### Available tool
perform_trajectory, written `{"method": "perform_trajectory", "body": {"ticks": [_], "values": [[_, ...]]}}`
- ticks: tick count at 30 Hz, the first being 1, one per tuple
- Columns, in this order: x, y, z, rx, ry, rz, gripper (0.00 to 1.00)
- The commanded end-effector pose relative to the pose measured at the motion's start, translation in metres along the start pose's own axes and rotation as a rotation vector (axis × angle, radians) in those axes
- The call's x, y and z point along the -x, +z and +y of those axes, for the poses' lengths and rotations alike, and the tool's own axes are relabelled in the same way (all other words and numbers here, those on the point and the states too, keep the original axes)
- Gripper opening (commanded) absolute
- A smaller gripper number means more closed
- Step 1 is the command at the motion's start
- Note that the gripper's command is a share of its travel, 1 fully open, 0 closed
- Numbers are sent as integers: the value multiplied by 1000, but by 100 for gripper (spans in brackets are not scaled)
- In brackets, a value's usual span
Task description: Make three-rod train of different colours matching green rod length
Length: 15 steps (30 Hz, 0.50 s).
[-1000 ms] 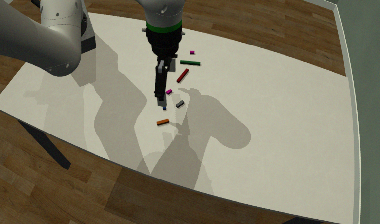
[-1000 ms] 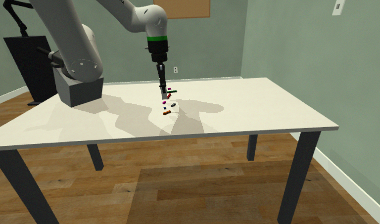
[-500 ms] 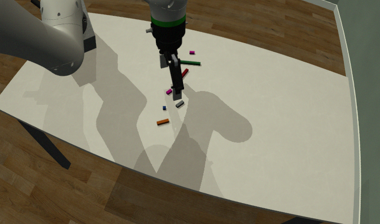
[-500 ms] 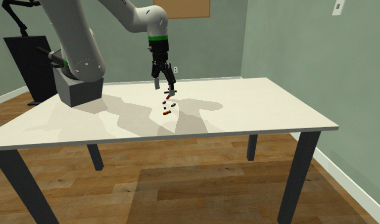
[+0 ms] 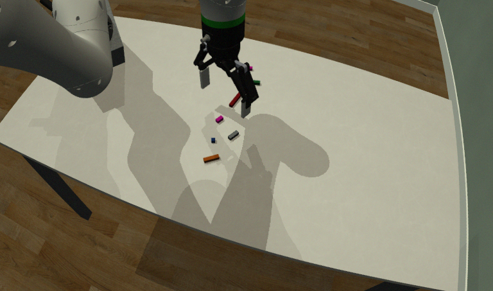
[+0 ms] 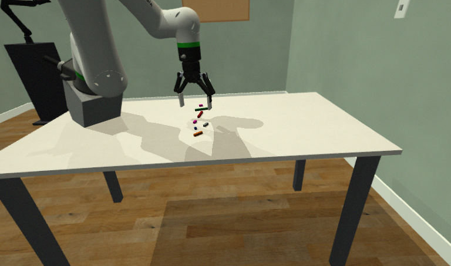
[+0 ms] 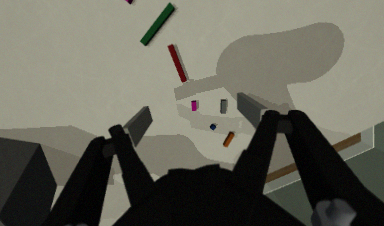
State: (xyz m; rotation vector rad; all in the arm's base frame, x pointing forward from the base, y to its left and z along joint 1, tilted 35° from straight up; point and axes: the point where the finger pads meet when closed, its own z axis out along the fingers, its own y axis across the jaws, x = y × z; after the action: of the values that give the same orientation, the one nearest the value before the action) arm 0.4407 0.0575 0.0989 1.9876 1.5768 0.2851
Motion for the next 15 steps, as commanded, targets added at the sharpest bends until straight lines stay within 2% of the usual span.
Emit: {"method": "perform_trajectory", "body": {"ticks": [1, 5, 6, 15], "values": [[-8, 0, -3, -13, -167, 4, 100], [-11, 0, -5, -12, -235, 4, 100], [-15, 0, -7, -12, -333, 5, 100], [-29, 0, -14, -11, -626, 6, 100]]}}
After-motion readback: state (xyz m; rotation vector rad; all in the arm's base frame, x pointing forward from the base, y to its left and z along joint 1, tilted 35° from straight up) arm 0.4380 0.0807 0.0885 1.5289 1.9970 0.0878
